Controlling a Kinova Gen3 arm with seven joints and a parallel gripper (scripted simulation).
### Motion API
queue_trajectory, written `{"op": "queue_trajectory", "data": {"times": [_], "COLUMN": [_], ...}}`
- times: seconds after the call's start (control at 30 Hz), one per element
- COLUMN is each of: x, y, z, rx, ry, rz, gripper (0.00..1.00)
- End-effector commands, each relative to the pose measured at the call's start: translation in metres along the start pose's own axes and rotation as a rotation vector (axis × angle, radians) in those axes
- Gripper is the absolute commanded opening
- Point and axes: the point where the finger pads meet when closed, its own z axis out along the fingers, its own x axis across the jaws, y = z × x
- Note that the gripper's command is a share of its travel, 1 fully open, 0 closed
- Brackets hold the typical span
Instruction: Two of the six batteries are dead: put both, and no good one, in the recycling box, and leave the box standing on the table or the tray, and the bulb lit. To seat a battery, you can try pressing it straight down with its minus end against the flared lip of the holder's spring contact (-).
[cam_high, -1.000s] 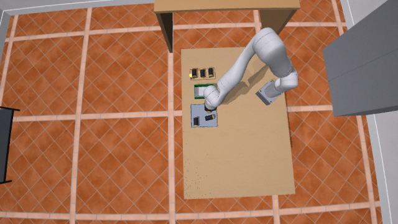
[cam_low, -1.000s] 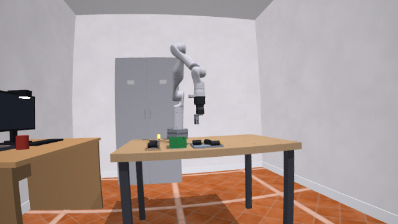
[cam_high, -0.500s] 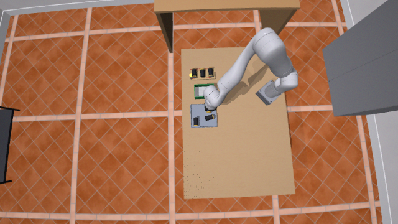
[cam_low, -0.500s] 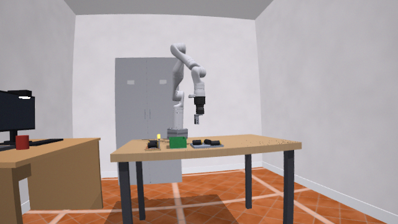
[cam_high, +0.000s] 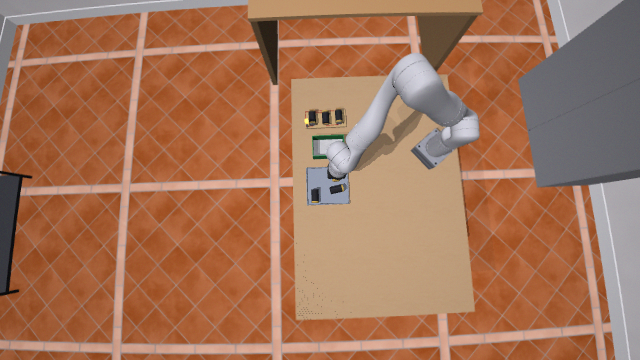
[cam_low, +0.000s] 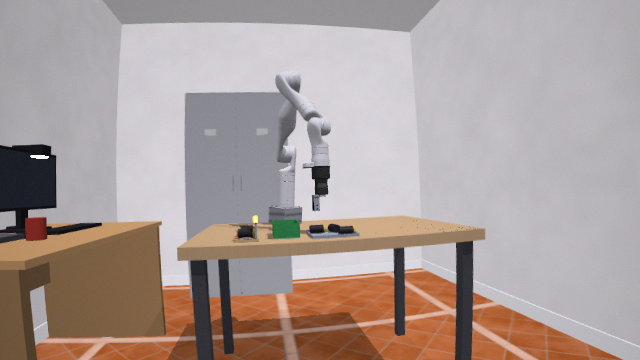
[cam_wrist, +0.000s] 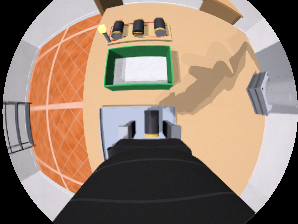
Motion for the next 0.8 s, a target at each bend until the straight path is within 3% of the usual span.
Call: {"op": "queue_trajectory", "data": {"times": [0.0, 0.2, 0.77], "x": [0.006, 0.006, 0.006], "y": [0.004, 0.004, 0.004], "z": [0.017, 0.039, 0.040], "rx": [-0.001, -0.001, -0.001], "ry": [0.018, 0.018, 0.018], "rz": [-0.007, -0.007, -0.007], "gripper": [0.90, 0.90, 0.90]}}
